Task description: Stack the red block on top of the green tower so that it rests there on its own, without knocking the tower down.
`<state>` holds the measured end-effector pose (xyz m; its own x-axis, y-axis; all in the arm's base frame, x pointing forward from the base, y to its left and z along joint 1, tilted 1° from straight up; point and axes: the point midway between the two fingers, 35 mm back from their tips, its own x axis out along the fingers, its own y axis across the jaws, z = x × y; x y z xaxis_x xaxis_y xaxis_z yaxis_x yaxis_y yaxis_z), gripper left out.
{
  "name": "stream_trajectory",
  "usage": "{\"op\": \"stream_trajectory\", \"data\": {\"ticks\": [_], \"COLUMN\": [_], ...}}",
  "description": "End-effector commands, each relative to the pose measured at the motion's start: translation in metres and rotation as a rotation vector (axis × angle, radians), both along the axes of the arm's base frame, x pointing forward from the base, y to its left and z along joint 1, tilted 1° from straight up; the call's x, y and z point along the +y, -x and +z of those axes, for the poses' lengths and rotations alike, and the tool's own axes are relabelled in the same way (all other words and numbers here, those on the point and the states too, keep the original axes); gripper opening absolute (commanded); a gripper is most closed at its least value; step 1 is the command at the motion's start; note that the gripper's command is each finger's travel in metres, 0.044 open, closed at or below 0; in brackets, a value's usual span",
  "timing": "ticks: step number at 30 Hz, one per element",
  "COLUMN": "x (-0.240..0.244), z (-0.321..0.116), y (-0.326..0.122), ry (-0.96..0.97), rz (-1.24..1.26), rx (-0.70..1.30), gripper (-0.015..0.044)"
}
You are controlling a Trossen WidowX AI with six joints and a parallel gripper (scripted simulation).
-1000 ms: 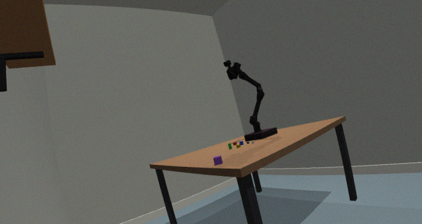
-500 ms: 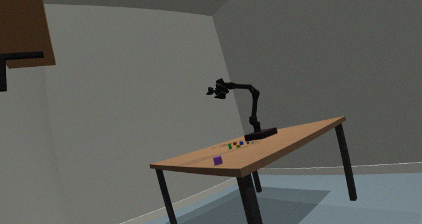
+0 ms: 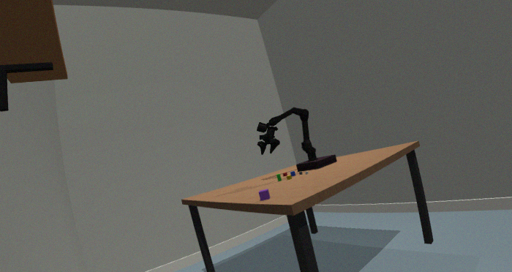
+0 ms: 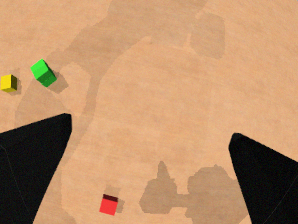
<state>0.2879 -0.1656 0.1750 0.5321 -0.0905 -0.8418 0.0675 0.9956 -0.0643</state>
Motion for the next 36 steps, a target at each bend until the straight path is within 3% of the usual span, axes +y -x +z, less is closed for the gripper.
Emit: {"op": "stream_trajectory", "data": {"ticks": [1, 8, 17, 25, 36], "x": [0.010, 0.031, 0.030, 0.030, 0.029], "z": [-0.055, -0.115, -0.113, -0.152, -0.160], "y": [0.028, 0.082, 0.086, 0.086, 0.086], "ry": [-0.077, -0.144, -0.144, -0.144, -0.144], "rz": [-0.074, -0.166, -0.166, -0.166, -0.166], "rx": [0.212, 0.522, 0.522, 0.523, 0.523], "gripper": [0.0440, 0.0440, 0.0440, 0.0440, 0.0440]}}
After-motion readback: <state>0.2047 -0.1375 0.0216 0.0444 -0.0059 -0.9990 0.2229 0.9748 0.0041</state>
